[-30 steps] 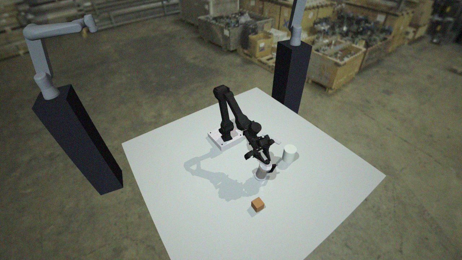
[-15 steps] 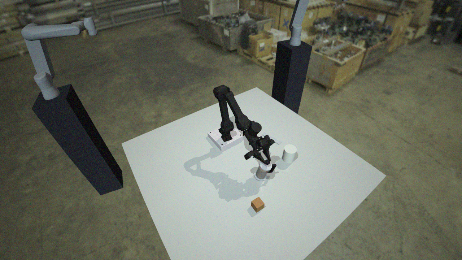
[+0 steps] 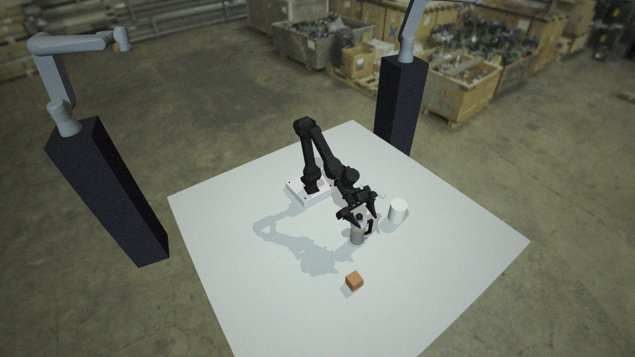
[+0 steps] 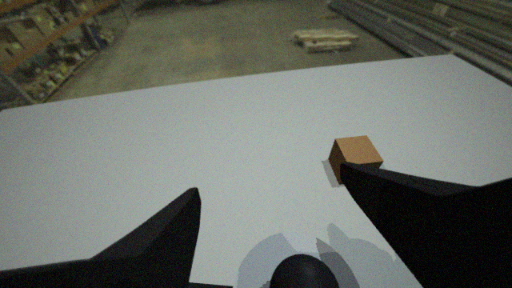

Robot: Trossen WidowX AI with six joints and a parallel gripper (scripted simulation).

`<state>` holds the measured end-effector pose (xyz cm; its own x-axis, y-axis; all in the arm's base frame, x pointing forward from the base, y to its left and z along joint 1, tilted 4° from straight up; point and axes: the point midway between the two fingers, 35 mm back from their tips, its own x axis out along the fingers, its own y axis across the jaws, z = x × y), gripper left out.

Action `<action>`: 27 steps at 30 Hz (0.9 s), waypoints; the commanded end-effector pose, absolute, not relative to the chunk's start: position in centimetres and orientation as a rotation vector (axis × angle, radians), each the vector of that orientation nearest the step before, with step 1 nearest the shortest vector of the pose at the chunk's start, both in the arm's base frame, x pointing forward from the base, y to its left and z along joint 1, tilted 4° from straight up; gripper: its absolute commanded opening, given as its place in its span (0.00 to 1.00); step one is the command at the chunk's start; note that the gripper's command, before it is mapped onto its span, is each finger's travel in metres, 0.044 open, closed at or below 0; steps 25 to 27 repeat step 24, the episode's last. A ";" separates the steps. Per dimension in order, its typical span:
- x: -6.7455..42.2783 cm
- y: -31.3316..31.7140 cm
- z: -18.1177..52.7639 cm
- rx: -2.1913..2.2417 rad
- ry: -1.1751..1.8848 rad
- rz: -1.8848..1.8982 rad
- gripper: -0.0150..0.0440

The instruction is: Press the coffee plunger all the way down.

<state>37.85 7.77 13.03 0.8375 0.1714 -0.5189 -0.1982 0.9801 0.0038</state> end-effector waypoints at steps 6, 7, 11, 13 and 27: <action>36.3 7.3 17.1 -0.051 0.556 0.194 1.00; 35.7 7.1 18.1 -0.051 0.559 0.193 1.00; 33.9 6.6 20.8 -0.051 0.567 0.192 1.00; 33.9 6.6 20.7 -0.051 0.567 0.192 1.00; 33.9 6.6 20.5 -0.051 0.567 0.192 1.00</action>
